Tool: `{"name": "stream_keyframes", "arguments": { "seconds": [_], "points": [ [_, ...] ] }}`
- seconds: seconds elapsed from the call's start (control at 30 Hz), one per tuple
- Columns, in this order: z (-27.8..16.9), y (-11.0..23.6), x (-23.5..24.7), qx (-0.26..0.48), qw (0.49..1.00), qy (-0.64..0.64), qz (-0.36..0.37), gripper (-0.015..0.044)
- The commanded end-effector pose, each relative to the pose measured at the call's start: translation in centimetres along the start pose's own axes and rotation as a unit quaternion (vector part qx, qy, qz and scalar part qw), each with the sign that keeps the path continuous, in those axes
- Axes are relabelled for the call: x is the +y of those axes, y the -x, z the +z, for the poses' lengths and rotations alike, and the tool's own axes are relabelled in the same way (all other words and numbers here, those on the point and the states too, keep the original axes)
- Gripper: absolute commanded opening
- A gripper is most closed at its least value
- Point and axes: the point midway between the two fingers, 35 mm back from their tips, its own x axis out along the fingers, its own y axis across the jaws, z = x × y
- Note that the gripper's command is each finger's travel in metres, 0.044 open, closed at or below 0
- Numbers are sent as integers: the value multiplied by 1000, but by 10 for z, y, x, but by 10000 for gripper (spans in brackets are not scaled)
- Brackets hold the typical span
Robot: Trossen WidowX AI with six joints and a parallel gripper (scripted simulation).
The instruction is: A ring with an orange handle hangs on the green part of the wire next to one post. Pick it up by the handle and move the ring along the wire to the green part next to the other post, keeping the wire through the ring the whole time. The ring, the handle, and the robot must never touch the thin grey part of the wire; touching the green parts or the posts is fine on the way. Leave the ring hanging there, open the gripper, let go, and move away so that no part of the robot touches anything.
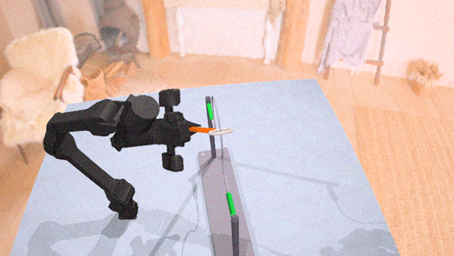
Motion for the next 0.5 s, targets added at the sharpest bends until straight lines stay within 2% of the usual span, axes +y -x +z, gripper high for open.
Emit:
{"name": "stream_keyframes", "arguments": {
  "seconds": [0.0, 0.47],
  "points": [
    [1, 0, -2, -4, 999, 32, -19, -150],
    [2, 0, -10, -16, 990, 115, -77, -150]
  ]
}}
